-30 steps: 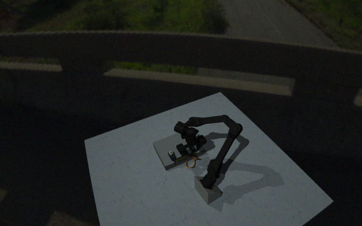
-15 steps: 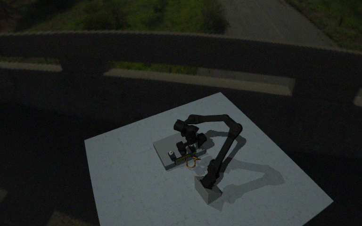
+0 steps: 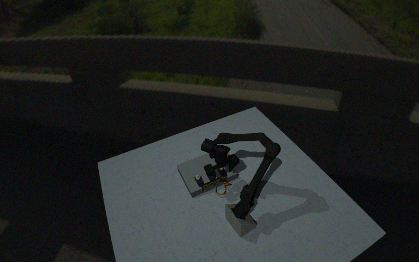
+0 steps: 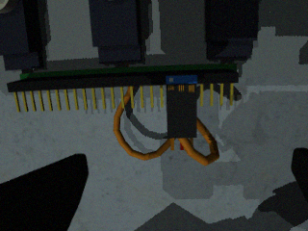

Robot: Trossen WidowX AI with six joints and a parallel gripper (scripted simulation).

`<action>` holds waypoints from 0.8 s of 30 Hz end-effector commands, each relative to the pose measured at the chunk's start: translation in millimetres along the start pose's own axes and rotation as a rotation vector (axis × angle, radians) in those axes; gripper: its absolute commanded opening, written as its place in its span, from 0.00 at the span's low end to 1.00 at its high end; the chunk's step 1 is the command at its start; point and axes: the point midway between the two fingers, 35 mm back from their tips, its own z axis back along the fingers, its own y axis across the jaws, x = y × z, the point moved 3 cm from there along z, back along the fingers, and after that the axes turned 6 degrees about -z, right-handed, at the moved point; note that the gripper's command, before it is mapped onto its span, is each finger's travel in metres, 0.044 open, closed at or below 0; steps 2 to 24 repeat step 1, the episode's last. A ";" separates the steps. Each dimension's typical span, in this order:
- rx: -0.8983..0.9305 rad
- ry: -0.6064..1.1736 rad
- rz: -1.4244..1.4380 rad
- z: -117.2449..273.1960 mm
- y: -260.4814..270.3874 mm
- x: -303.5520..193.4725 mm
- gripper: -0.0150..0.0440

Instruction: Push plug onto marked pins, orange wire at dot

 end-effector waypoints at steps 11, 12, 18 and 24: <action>0.003 0.002 -0.005 0.4 0.0 -0.4 1.00; 0.003 0.002 -0.005 0.4 0.0 -0.4 1.00; 0.003 0.002 -0.005 0.4 0.0 -0.4 1.00; 0.003 0.002 -0.005 0.4 0.0 -0.4 1.00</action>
